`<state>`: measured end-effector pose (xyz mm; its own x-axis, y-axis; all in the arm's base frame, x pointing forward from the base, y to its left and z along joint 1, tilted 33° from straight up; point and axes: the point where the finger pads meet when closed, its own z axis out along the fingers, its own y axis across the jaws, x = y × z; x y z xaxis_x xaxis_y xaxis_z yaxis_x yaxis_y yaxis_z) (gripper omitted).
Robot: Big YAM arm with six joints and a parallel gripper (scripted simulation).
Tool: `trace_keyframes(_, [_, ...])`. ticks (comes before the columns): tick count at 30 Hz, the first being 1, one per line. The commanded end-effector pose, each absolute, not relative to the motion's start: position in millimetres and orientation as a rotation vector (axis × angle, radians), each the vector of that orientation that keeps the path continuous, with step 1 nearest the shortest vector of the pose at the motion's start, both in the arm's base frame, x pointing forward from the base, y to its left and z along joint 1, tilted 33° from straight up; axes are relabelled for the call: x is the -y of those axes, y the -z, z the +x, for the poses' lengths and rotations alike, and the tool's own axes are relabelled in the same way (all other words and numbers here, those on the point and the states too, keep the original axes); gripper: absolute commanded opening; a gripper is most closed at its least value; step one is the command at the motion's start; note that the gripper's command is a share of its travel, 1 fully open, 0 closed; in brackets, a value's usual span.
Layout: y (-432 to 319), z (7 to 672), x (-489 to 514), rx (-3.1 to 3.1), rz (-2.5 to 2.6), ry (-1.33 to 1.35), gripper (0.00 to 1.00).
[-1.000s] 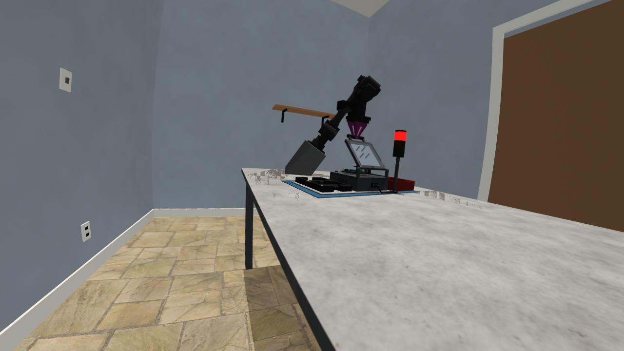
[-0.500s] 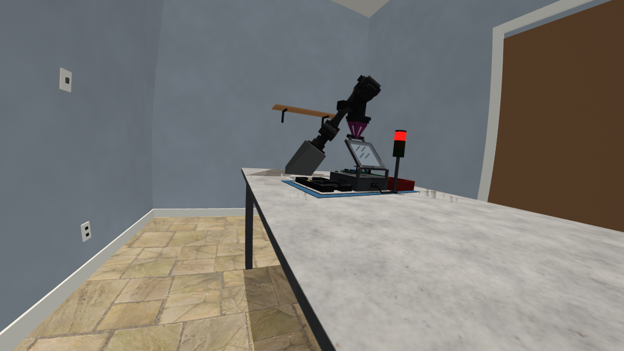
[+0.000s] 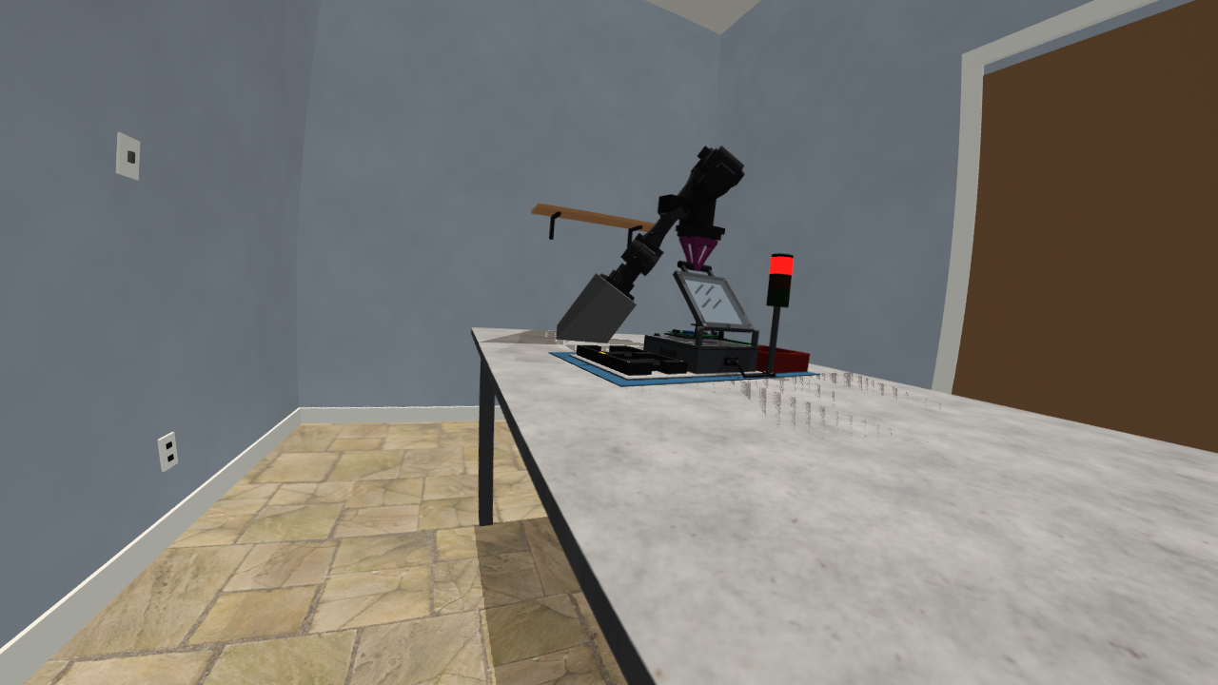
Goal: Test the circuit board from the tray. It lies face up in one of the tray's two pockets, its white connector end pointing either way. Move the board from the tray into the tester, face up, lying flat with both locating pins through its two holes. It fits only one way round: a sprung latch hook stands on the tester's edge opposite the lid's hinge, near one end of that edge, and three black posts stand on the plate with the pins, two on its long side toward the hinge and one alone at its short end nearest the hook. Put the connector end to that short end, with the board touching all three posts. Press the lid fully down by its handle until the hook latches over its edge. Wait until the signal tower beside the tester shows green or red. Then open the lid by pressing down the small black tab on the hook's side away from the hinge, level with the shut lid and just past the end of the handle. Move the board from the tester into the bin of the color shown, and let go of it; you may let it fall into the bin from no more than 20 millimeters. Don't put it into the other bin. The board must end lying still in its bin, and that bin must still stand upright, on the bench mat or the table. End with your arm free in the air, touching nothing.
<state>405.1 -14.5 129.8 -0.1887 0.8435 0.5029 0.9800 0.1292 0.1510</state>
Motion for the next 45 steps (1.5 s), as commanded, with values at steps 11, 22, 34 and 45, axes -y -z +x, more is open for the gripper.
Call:
trace_keyframes(11, [-183.1, 460.2, 38.3, 2.185, -1.864, 0.82, 0.0])
trace_keyframes(22, [-183.1, 460.2, 38.3, 2.185, -1.864, 0.82, 0.0])
trace_keyframes(34, [-183.1, 460.2, 38.3, 2.185, -1.864, 0.82, 0.0])
trace_keyframes(45, [-183.6, 462.9, 37.5, 2.184, -1.86, 0.817, 0.0])
